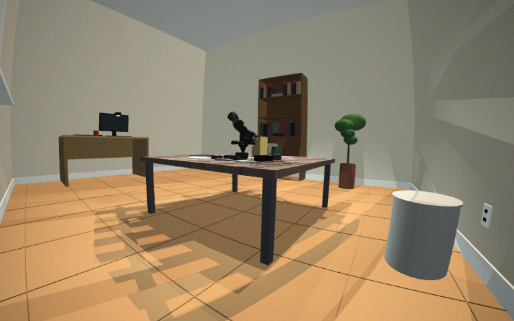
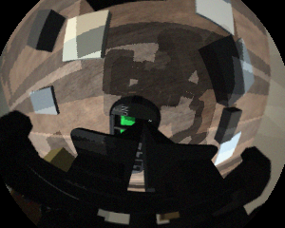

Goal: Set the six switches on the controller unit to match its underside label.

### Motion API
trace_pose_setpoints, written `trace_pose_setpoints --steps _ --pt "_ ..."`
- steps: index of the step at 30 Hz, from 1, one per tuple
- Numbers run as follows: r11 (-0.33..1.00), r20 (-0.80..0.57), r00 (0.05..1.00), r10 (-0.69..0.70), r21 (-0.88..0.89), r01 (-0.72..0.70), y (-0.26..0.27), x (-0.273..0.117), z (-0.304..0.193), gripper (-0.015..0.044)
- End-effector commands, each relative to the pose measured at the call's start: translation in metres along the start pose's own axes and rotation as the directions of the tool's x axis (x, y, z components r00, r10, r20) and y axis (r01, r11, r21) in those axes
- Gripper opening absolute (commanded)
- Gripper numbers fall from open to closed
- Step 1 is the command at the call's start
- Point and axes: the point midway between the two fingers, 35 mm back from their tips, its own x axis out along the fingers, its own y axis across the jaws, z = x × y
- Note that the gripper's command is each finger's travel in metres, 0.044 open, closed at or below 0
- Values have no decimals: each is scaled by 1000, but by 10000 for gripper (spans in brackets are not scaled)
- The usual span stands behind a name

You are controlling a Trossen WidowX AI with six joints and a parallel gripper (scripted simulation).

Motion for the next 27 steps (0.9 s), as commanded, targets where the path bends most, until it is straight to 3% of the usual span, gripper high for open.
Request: trace_pose_setpoints --steps 1,6,27 --pt "1000 0 1000 0 0 0 0 -2 0 0" --pt "1000 -1 1000 -1 -6 1 1 -44 0 0" --pt "1000 -4 1000 0 -11 0 12 -48 -51 0"
